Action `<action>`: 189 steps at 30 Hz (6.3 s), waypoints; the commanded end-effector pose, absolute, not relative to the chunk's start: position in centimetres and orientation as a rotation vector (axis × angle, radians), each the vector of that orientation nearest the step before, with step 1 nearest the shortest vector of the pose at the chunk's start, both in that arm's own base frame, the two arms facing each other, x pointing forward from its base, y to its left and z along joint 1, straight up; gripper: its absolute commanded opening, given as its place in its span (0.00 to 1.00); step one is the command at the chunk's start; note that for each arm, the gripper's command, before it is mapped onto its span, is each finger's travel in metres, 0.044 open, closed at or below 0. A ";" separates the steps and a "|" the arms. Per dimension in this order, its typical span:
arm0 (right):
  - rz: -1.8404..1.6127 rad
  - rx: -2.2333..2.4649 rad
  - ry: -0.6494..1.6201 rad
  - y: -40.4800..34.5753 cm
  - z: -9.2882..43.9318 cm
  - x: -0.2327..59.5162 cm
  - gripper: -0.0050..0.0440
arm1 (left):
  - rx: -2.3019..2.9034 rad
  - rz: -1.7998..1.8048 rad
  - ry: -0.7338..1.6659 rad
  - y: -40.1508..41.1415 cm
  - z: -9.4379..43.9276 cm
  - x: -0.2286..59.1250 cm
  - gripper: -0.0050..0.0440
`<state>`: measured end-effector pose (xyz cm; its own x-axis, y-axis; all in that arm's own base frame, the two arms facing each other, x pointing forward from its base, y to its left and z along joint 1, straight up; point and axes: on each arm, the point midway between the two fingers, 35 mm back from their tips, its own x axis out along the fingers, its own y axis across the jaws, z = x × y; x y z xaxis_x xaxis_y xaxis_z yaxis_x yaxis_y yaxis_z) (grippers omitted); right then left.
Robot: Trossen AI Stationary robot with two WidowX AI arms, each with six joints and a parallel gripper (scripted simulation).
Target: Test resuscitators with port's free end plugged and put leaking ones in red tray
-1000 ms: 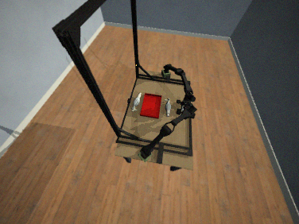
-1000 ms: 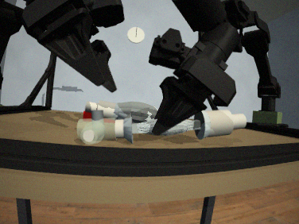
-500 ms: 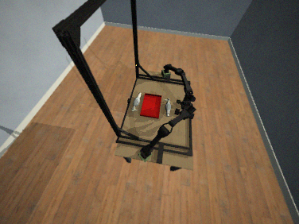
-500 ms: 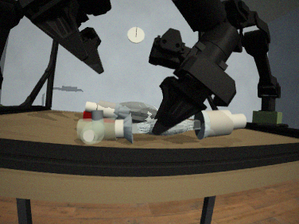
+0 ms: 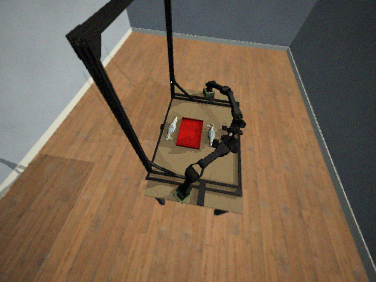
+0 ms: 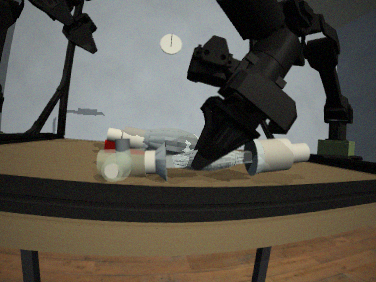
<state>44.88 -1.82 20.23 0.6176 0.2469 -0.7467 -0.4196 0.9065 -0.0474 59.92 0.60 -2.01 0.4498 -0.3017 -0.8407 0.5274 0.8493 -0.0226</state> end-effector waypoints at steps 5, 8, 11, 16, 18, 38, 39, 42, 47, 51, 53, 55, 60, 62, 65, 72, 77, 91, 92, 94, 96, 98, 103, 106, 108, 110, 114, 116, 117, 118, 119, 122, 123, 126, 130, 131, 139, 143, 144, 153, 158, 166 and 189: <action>0.376 -0.246 0.768 -0.3 21.0 35.1 1.00 | 0.259 -0.519 0.980 0.7 -2.0 59.9 0.10; 0.373 -0.250 0.755 0.1 20.4 32.6 1.00 | 0.259 -0.519 0.980 0.7 -2.0 59.9 0.10; 0.373 -0.250 0.755 0.1 20.4 32.6 1.00 | 0.259 -0.519 0.980 0.7 -2.0 59.9 0.10; 0.369 -0.253 0.743 0.3 20.0 30.9 1.00 | 0.258 -0.518 0.980 0.7 -2.0 59.9 0.10; 0.368 -0.256 0.735 0.6 19.3 29.3 1.00 | 0.258 -0.518 0.980 0.7 -2.0 59.9 0.10; 0.376 -0.248 0.804 -2.9 21.6 33.9 1.00 | 0.258 -0.517 0.977 0.7 -1.9 60.0 0.10; 0.378 -0.245 0.815 -3.5 21.9 35.0 1.00 | 0.258 -0.517 0.977 0.7 -1.9 60.0 0.10; 0.383 -0.238 0.835 -5.0 22.2 37.3 1.00 | 0.258 -0.517 0.977 0.7 -1.9 60.0 0.10; 0.383 -0.238 0.835 -5.0 22.2 37.3 1.00 | 0.258 -0.517 0.977 0.7 -1.9 60.0 0.10; 0.387 -0.222 0.869 -7.1 21.7 40.1 1.00 | 0.256 -0.518 0.982 0.7 -2.1 59.9 0.10; 0.392 -0.216 0.882 -8.5 21.4 41.9 1.00 | 0.256 -0.518 0.982 0.7 -2.1 59.9 0.10; 0.398 -0.208 0.894 -9.9 20.9 43.6 1.00 | 0.256 -0.518 0.982 0.7 -2.1 59.9 0.10; 0.406 -0.195 0.911 -12.2 19.7 45.9 1.00 | 0.256 -0.518 0.982 0.7 -2.1 59.9 0.10; 0.406 -0.195 0.911 -12.2 19.7 45.9 1.00 | 0.256 -0.518 0.982 0.7 -2.1 59.9 0.10; 0.398 -0.190 0.919 -11.9 19.6 45.3 1.00 | 0.257 -0.518 0.980 0.6 4.9 59.9 0.10; 0.398 -0.190 0.919 -11.9 19.6 45.3 1.00 | 0.257 -0.518 0.980 0.7 7.2 59.7 0.10; 0.398 -0.190 0.919 -11.9 19.6 45.3 1.00 | 0.257 -0.518 0.980 0.6 7.5 59.7 0.10; 0.400 -0.190 0.919 -11.9 19.6 45.3 1.00 | 0.221 -0.542 1.084 0.6 7.0 59.5 0.10; 0.400 -0.190 0.919 -11.9 19.6 45.3 1.00 | 0.221 -0.542 1.084 0.6 7.0 59.4 0.10; 0.400 -0.190 0.919 -11.9 19.6 45.3 1.00 | 0.221 -0.542 1.084 0.6 6.9 59.4 0.10; 0.400 -0.190 0.919 -11.9 19.6 45.3 1.00 | 0.221 -0.542 1.084 0.6 6.9 59.4 0.10; 0.400 -0.190 0.919 -11.9 19.6 45.3 1.00 | 0.221 -0.542 1.084 0.6 6.8 59.4 0.10; 0.401 -0.191 0.918 -11.9 19.7 45.3 1.00 | 0.208 -0.549 1.119 0.6 6.6 59.2 0.10; 0.401 -0.191 0.918 -11.9 19.7 45.3 1.00 | 0.208 -0.549 1.119 0.6 6.5 59.2 0.10; 0.401 -0.191 0.918 -11.9 19.7 45.3 1.00 | 0.208 -0.549 1.119 0.6 6.5 59.1 0.10; 0.401 -0.191 0.918 -11.9 19.7 45.3 1.00 | 0.208 -0.549 1.119 0.6 6.4 59.1 0.10; 0.401 -0.191 0.918 -11.9 19.7 45.3 1.00 | 0.208 -0.549 1.119 0.6 6.3 59.0 0.10; 0.400 -0.190 0.919 -11.9 19.6 45.3 1.00 | 0.195 -0.558 1.157 0.6 6.3 58.9 0.10; 0.400 -0.190 0.919 -11.9 19.6 45.3 1.00 | 0.195 -0.558 1.157 0.6 6.3 58.9 0.10; 0.400 -0.190 0.919 -11.9 19.6 45.3 1.00 | 0.195 -0.558 1.157 0.6 6.3 58.9 0.10; 0.400 -0.190 0.919 -11.9 19.6 45.3 1.00 | 0.195 -0.558 1.157 0.6 6.3 58.9 0.10; 0.400 -0.190 0.919 -11.9 19.6 45.3 1.00 | 0.195 -0.558 1.157 0.6 6.3 58.9 0.10; 0.400 -0.190 0.919 -11.9 19.6 45.3 1.00 | 0.195 -0.558 1.157 0.6 6.3 58.9 0.10; 0.400 -0.190 0.919 -11.9 19.6 45.3 1.00 | 0.195 -0.558 1.157 0.6 6.3 58.9 0.10; 0.400 -0.190 0.919 -11.9 19.6 45.3 1.00 | 0.195 -0.558 1.157 0.6 6.2 58.9 0.10; 0.400 -0.190 0.919 -11.9 19.6 45.3 1.00 | 0.195 -0.558 1.157 0.6 6.2 58.9 0.10; 0.399 -0.193 0.918 -11.9 19.7 45.3 1.00 | 0.191 -0.560 1.166 0.6 6.2 58.9 0.10; 0.399 -0.193 0.918 -11.9 19.7 45.3 1.00 | 0.191 -0.560 1.166 0.6 6.2 58.9 0.10; 0.399 -0.193 0.918 -11.9 19.7 45.3 1.00 | 0.191 -0.560 1.166 0.6 6.2 58.9 0.10; 0.400 -0.191 0.918 -11.9 19.7 45.3 1.00 | 0.228 -0.497 1.034 0.8 4.0 58.6 0.10; 0.400 -0.191 0.918 -11.9 19.7 45.3 1.00 | 0.265 -0.420 0.862 1.3 9.2 60.7 0.10; 0.400 -0.191 0.918 -11.9 19.7 45.3 1.00 | 0.277 -0.390 0.792 1.5 12.5 61.6 0.10; 0.400 -0.191 0.919 -11.9 19.6 45.3 1.00 | 0.309 -0.210 0.339 2.5 29.3 63.0 0.10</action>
<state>45.32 -11.93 19.65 0.5409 0.2523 -0.8023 -0.4129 0.9107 0.0080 63.73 2.34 23.12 0.8607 -0.1674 -0.4808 0.3027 0.9276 0.2190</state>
